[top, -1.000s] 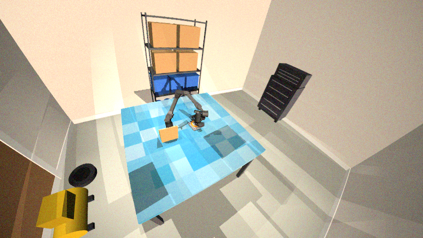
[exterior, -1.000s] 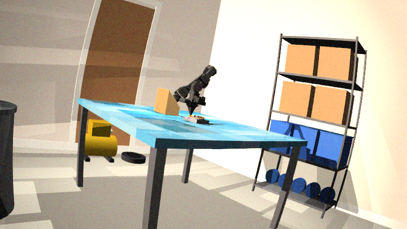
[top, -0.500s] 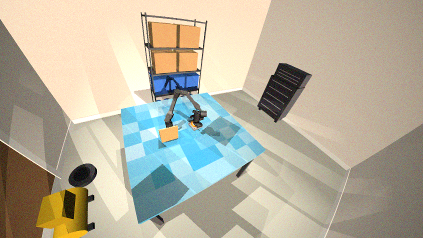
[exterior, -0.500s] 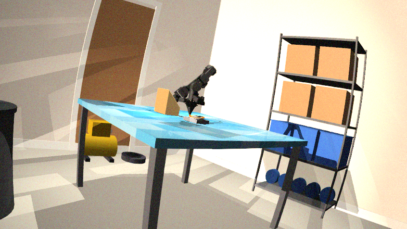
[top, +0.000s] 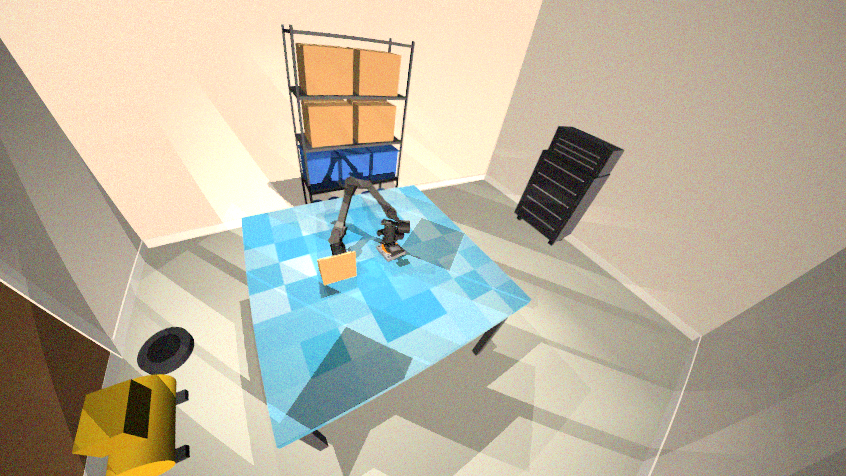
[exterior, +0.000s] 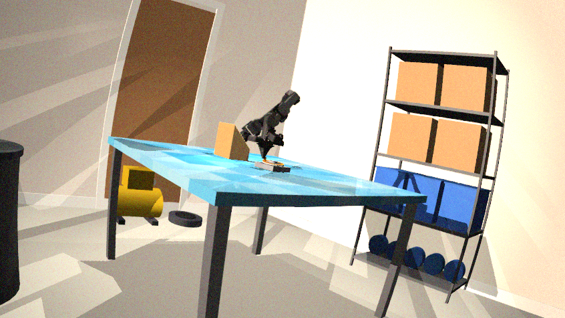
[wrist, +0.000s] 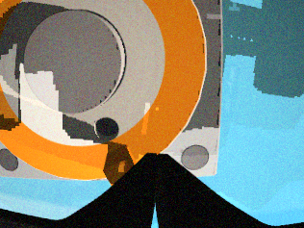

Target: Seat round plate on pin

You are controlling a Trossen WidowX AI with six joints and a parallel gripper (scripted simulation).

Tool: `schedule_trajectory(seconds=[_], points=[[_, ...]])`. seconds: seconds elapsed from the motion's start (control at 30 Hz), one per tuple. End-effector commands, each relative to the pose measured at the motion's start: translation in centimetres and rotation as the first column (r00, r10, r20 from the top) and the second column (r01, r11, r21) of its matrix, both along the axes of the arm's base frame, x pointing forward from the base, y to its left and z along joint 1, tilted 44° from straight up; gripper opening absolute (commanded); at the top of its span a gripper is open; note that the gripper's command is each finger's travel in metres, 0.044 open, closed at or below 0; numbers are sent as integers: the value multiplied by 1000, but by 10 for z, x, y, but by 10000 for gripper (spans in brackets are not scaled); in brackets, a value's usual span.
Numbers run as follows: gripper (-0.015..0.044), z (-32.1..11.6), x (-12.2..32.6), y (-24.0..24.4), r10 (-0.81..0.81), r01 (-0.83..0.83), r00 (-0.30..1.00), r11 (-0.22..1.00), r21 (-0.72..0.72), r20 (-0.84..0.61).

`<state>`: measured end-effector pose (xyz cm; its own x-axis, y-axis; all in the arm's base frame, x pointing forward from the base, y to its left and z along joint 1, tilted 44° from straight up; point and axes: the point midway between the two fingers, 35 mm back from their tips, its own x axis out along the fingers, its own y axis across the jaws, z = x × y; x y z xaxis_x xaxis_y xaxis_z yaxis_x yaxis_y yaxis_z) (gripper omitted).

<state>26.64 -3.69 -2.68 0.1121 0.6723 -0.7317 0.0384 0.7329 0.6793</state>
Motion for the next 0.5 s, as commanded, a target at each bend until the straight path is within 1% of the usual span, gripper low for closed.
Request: schedule_trajectory(seconds=[0.0, 0.47], points=[[0, 3, -5, 5, -1, 1, 1000, 1000, 8, -8], [0, 9, -10, 9, -1, 1, 1000, 1000, 9, -8]])
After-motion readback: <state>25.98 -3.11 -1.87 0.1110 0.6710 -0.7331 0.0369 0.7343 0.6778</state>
